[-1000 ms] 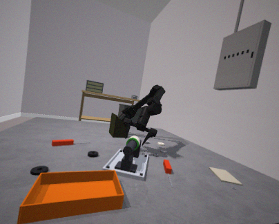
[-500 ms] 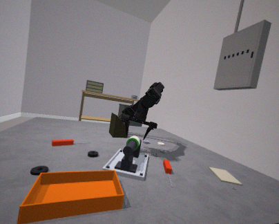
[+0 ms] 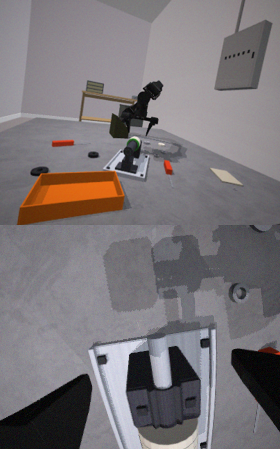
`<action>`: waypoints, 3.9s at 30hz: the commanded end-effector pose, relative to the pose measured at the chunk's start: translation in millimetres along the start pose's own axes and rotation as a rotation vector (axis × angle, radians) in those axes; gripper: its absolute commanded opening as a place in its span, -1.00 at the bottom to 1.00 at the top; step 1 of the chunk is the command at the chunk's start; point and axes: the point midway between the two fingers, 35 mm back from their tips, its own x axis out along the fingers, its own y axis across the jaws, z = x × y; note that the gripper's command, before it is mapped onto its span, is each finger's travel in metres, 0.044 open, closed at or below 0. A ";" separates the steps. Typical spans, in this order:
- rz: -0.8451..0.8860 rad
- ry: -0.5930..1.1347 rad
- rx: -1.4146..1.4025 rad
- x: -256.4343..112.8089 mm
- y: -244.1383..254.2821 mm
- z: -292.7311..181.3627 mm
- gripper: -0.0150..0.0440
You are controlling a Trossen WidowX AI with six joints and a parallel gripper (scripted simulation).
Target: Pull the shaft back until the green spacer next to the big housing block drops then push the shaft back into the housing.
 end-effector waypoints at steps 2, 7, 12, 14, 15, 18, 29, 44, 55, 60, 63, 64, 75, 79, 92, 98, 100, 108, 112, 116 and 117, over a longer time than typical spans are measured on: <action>-0.007 -0.002 -0.003 -0.8 -0.9 -0.2 1.00; -0.007 -0.002 -0.003 -0.8 -0.9 -0.2 1.00; -0.007 -0.002 -0.003 -0.8 -0.9 -0.2 1.00; -0.007 -0.002 -0.003 -0.6 -0.9 -0.2 1.00; -0.007 -0.002 -0.003 0.0 -0.9 -0.2 1.00; -0.007 -0.002 -0.003 3.1 -1.0 -0.3 1.00; -0.007 -0.002 -0.003 20.9 -1.7 -0.6 1.00; -0.008 -0.003 -0.003 41.2 -2.3 0.5 1.00; -0.008 -0.003 -0.003 41.2 -2.3 0.5 1.00; -0.008 -0.003 -0.003 41.2 -2.3 0.5 1.00; -0.008 -0.003 -0.003 41.2 -2.3 0.5 1.00; -0.008 -0.003 -0.003 41.2 -2.3 0.5 1.00; -0.008 -0.003 -0.003 41.2 -2.3 0.5 1.00; -0.008 -0.003 -0.003 42.7 -2.3 0.4 1.00; -0.009 -0.003 -0.003 59.2 -2.6 0.6 1.00; -0.009 -0.003 -0.003 59.2 -2.6 0.6 1.00; -0.005 -0.003 -0.006 58.5 -2.0 0.5 0.91; -0.005 -0.003 -0.006 58.5 -2.0 0.5 0.20; -0.005 -0.003 -0.006 58.5 -2.0 0.5 -0.16; -0.005 -0.003 -0.006 58.5 -2.0 0.5 -0.49; -0.005 -0.003 -0.006 58.5 -2.0 0.5 -0.49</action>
